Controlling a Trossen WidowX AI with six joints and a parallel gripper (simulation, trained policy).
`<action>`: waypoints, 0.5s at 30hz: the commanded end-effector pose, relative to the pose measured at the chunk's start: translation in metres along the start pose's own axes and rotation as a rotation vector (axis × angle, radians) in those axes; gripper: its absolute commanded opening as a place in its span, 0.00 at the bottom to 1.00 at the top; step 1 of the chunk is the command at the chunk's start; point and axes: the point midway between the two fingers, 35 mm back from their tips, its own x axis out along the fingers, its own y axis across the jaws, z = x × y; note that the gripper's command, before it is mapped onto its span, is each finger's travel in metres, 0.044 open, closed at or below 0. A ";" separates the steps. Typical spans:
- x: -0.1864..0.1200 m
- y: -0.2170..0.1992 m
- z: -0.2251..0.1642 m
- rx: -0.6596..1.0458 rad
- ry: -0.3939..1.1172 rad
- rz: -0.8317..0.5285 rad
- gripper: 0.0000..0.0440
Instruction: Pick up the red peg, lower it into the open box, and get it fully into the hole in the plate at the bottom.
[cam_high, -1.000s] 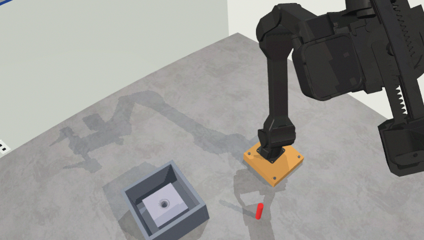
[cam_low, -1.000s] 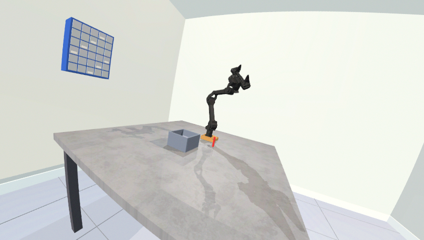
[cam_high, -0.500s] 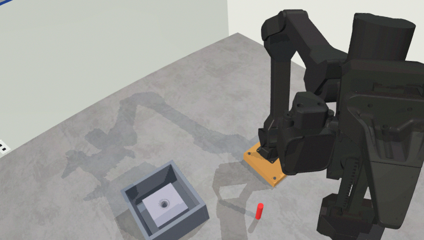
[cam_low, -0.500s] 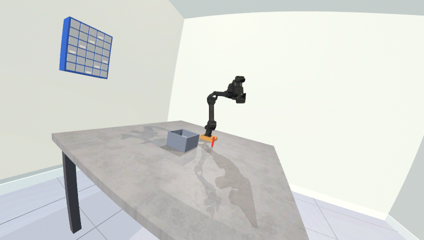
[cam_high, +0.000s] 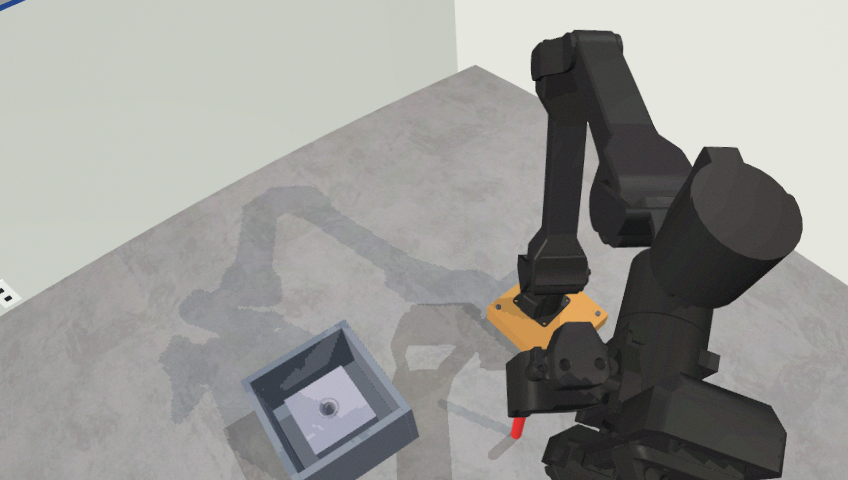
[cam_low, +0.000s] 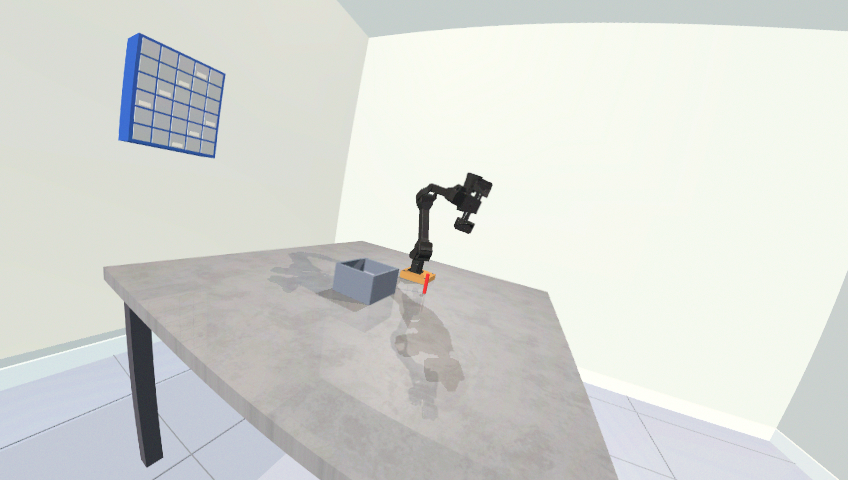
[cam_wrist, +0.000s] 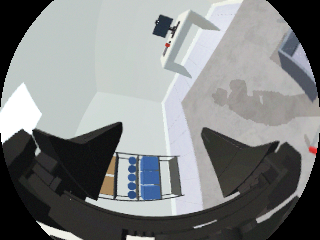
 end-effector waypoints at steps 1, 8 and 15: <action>0.005 -0.037 0.001 -0.094 0.015 -0.127 1.00; 0.001 -0.092 0.008 -0.211 0.046 -0.337 1.00; -0.015 -0.144 0.017 -0.296 0.086 -0.561 1.00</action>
